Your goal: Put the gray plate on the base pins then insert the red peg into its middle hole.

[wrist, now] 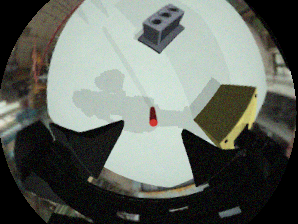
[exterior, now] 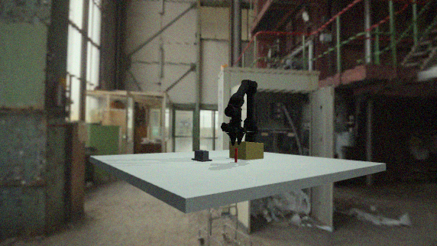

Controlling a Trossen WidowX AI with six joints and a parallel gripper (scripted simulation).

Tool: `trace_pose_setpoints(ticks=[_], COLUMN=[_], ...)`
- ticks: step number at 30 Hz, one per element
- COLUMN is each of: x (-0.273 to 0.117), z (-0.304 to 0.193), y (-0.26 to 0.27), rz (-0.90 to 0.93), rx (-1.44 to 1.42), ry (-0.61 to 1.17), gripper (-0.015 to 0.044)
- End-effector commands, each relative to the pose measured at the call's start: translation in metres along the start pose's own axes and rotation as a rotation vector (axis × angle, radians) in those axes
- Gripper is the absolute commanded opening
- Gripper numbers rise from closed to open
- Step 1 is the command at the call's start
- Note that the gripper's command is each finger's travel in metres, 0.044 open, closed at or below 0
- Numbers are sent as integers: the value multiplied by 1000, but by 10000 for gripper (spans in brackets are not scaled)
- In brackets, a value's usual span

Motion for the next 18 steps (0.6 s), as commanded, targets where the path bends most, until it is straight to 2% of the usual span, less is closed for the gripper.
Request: trace_pose_setpoints(ticks=[1,18], x=[5,33], z=[0,-1], y=[0,1], rz=[0,0], rx=[6,5], ry=[6,6], gripper=[440,440])
Point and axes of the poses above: the point midway between the two fingers, 35 mm back from their tips, its own x axis out along the fingers, its own y axis across the jaws, z = x × y, the point moved 10 cm from there along -x, back along the fingers, and after that the axes turned 13 degrees about x, right-handed, at the moved point
